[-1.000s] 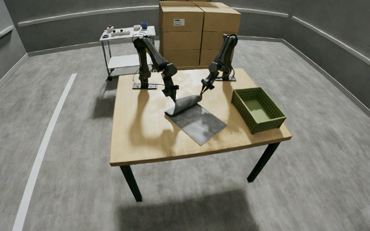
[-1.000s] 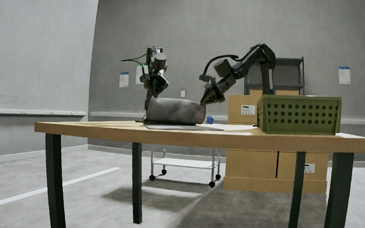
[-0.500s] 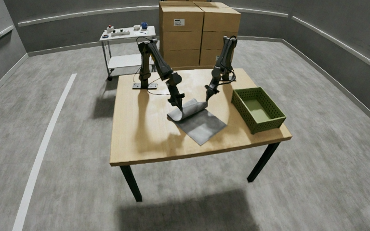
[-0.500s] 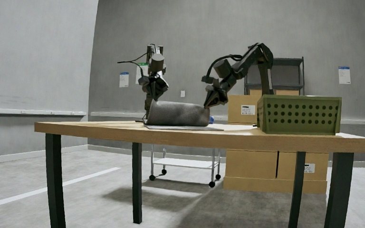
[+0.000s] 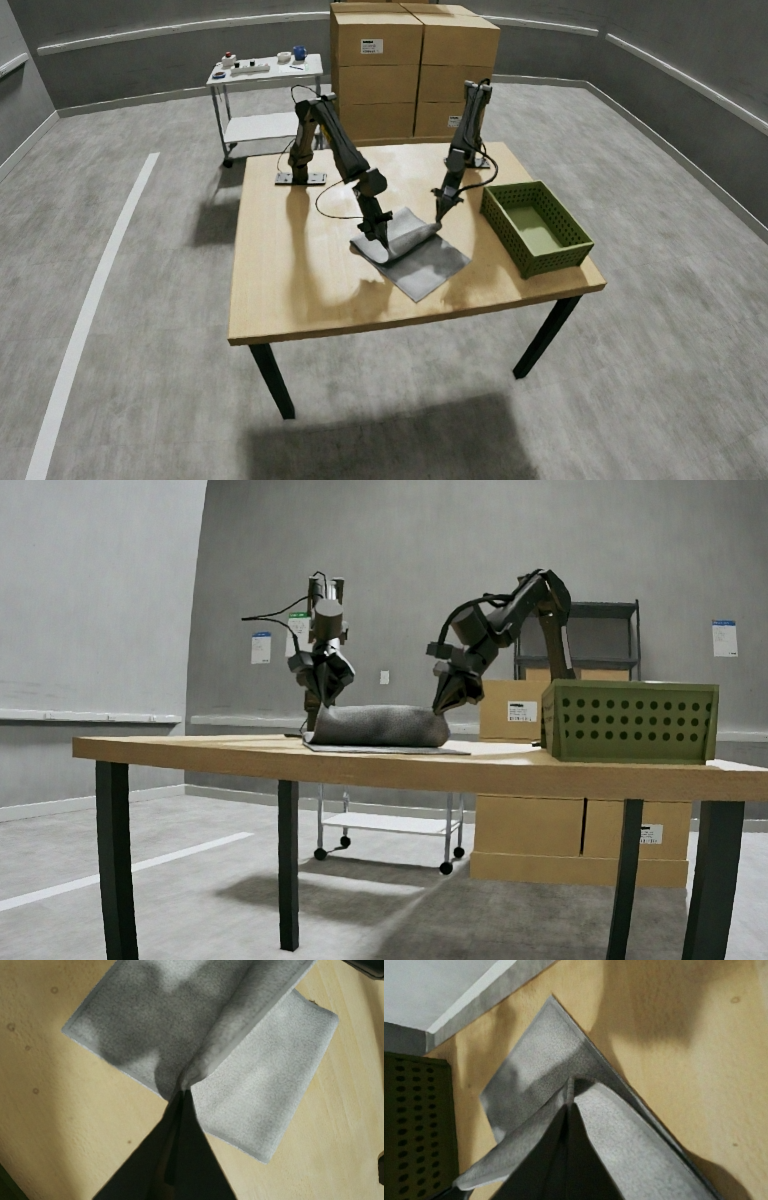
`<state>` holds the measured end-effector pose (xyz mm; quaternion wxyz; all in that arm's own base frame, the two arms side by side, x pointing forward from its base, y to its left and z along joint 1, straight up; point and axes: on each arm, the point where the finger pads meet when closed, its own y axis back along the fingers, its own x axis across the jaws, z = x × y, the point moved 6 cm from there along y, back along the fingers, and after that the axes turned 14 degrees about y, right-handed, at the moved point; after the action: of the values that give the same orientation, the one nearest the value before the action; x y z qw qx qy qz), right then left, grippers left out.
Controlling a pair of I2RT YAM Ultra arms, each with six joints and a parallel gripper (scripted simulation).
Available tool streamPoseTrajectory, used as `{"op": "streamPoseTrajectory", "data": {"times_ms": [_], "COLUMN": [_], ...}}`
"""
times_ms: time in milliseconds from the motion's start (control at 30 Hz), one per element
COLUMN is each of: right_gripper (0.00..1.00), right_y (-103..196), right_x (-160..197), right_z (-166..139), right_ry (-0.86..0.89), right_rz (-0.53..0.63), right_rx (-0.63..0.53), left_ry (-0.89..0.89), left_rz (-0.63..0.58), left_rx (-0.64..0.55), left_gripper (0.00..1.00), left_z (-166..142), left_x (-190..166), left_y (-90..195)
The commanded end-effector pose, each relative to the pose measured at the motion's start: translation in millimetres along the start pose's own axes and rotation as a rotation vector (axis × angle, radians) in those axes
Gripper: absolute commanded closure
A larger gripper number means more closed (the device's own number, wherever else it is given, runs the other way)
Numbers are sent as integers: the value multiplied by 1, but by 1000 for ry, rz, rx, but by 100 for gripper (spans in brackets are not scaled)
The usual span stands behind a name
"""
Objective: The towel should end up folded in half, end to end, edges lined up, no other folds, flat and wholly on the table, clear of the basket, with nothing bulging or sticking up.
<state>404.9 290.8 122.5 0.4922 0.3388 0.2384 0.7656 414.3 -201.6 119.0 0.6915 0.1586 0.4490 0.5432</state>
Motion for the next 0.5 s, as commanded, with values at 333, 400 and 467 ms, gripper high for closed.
{"op": "streamPoseTrajectory", "data": {"times_ms": [333,400,467], "right_gripper": [100,100,100], "right_y": [-34,-34,-42], "right_x": [-5,-5,-3], "right_z": [33,33,38], "right_ry": [4,4,-13], "right_rz": [-20,-20,-29], "right_rx": [-28,-28,-38], "left_ry": [13,13,12], "left_rz": [65,65,45], "left_rx": [-38,-38,-24], "left_gripper": [100,100,100], "left_z": [39,39,46], "left_x": [14,14,18], "left_y": [-19,-19,-25]}}
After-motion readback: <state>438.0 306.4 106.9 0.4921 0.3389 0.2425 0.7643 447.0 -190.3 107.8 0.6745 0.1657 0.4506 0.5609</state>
